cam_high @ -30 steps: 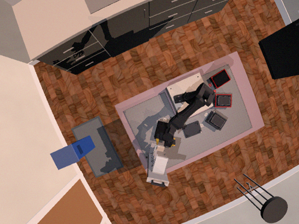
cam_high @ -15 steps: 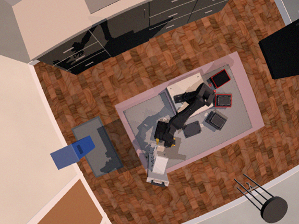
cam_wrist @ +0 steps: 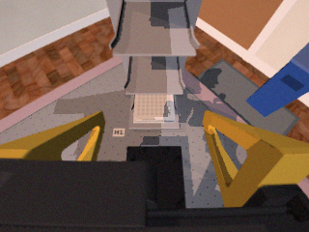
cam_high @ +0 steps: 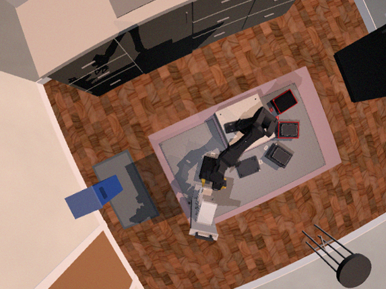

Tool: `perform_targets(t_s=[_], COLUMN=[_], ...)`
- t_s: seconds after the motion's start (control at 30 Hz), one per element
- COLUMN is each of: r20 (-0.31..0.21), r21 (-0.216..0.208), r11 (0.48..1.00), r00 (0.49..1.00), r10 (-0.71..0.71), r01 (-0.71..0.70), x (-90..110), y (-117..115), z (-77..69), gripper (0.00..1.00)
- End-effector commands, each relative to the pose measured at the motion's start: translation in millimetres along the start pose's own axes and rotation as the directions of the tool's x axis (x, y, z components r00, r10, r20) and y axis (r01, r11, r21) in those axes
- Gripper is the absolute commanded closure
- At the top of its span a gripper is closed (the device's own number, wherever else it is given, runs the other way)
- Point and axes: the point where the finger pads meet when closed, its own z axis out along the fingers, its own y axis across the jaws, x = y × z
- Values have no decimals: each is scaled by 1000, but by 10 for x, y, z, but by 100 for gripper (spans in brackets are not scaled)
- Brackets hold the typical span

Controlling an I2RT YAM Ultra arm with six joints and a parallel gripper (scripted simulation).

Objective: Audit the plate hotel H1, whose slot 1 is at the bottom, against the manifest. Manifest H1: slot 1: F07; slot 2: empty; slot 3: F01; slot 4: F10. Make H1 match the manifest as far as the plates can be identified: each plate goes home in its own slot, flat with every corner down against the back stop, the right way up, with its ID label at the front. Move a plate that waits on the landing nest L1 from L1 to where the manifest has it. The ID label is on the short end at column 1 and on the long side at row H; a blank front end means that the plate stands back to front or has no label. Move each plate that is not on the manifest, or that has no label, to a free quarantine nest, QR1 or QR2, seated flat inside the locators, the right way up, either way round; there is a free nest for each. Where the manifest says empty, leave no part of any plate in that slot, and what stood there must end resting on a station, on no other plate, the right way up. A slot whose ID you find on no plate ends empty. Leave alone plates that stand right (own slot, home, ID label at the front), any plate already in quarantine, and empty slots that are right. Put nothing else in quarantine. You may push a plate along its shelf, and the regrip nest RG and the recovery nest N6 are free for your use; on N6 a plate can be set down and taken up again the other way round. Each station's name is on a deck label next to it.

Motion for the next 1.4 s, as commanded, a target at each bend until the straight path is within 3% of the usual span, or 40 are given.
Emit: perform_targets(t_s=[0.0,0.53,1.2,1.37], r20=[14,14,13,13], r21=[3,3,3,3], r11=[1000,1000,1000,1000], r00=[1000,1000,1000,1000], r10=[-3,-3,-3,-3], r01=[3,3,3,3], x=[-56,-56,98,170], y=[-5,-5,-5,-5], z=[-14,-14,-271,-230], gripper=[0,0,0,0])
